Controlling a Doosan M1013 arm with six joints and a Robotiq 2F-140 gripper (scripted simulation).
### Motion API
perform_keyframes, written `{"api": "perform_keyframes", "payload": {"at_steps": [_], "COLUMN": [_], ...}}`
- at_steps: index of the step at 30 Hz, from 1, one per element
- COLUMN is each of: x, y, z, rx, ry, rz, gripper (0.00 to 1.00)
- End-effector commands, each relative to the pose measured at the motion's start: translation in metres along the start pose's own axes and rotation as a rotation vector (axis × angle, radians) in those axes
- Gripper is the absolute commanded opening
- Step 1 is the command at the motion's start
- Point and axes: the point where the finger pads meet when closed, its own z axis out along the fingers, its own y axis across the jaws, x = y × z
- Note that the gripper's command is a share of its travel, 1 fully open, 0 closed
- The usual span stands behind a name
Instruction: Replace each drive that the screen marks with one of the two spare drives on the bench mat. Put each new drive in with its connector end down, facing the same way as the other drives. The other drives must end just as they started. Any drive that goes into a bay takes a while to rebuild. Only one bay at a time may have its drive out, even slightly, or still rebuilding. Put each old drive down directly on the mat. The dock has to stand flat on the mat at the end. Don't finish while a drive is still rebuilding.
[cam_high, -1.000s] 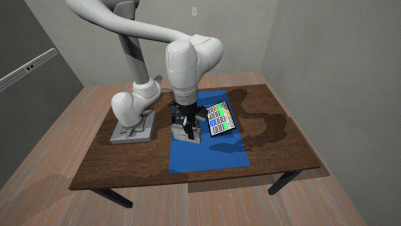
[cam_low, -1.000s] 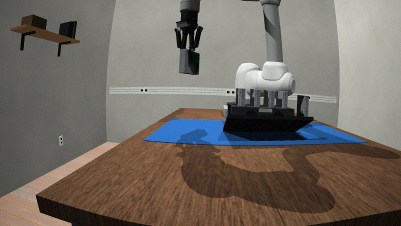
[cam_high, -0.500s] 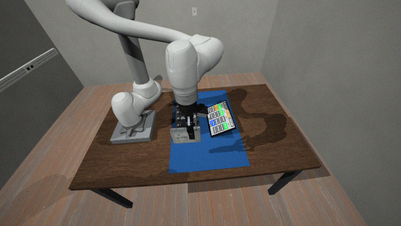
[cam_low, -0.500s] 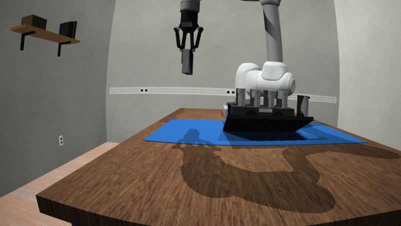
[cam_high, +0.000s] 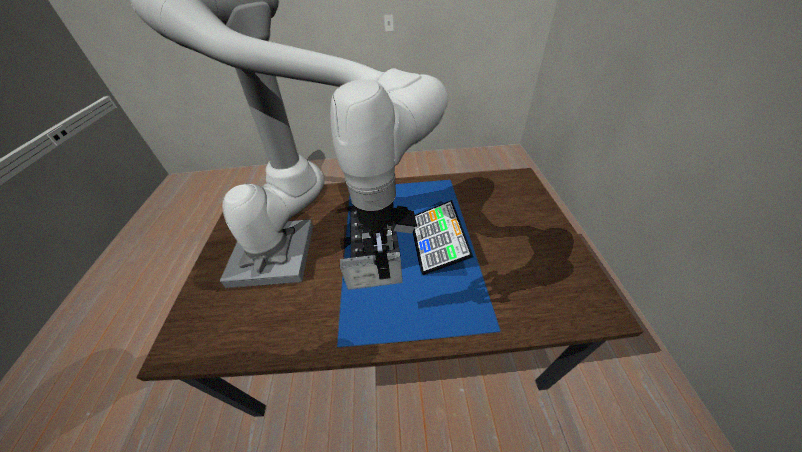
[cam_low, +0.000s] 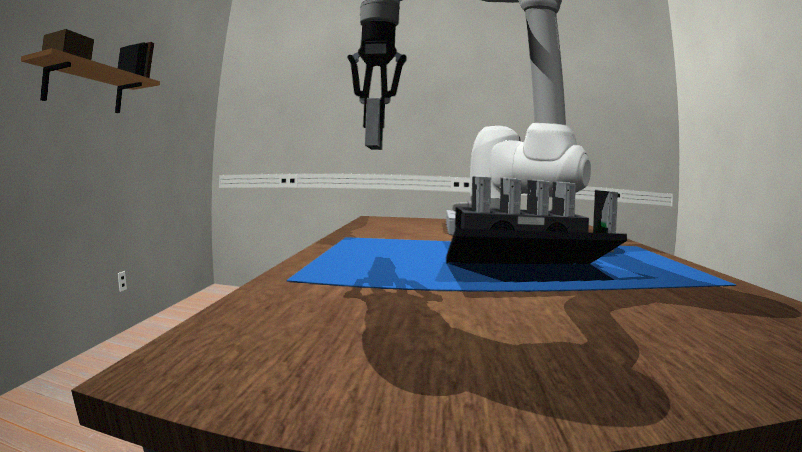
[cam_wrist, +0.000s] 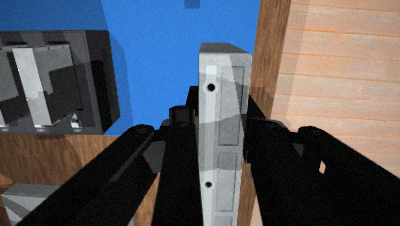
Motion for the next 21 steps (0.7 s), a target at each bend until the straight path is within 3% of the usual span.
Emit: {"api": "perform_keyframes", "payload": {"at_steps": [1, 21], "x": [0.0003, 0.0003], "y": [0.0001, 0.0001], "z": [-0.0007, -0.0007], "rx": [0.0, -0.001], "ry": [0.001, 0.001], "rz": [-0.042, -0.434], "gripper": [0.1, 0.1]}}
